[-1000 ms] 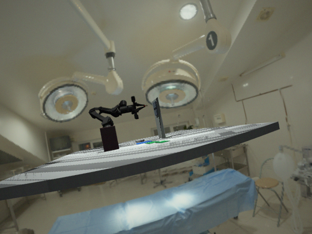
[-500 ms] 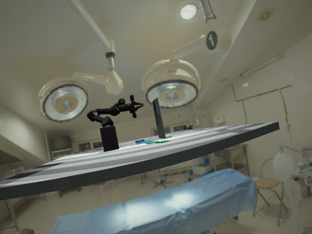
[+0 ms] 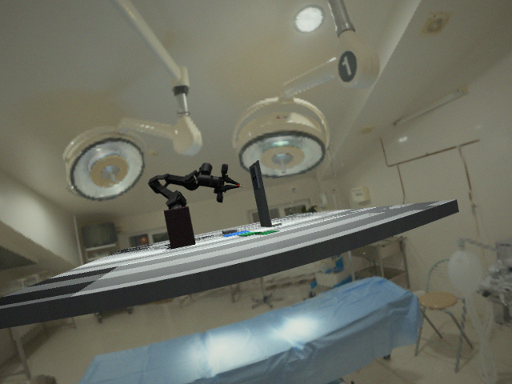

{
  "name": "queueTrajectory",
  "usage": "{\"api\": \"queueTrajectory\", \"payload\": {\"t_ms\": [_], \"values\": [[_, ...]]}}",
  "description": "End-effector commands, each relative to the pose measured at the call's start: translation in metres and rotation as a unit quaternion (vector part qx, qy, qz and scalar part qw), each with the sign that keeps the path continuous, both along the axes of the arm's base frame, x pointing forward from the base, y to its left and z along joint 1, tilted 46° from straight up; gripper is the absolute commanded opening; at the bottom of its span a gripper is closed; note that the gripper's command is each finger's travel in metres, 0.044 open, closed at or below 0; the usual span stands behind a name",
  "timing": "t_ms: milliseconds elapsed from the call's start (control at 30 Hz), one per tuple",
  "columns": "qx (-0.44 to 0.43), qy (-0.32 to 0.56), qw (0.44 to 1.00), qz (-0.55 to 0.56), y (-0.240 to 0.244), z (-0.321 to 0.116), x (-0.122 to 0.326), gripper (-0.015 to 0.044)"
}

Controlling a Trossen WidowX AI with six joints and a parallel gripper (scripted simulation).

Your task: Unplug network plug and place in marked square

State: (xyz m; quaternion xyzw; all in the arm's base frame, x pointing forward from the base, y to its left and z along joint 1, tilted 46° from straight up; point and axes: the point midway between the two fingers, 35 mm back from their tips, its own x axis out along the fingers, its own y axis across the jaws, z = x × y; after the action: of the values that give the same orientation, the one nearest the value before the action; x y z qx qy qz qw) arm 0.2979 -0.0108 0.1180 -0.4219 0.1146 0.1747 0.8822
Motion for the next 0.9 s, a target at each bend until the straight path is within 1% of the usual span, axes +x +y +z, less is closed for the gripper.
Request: {"api": "queueTrajectory", "payload": {"t_ms": [0,433,867], "values": [[-0.003,0.025,0.999,0.038,0.01,-0.017,-0.003,0.0],[-0.003,0.078,0.984,0.16,0.043,-0.057,-0.018,0.0],[0.02,0.109,0.955,0.275,0.074,-0.088,-0.043,0.0]]}}
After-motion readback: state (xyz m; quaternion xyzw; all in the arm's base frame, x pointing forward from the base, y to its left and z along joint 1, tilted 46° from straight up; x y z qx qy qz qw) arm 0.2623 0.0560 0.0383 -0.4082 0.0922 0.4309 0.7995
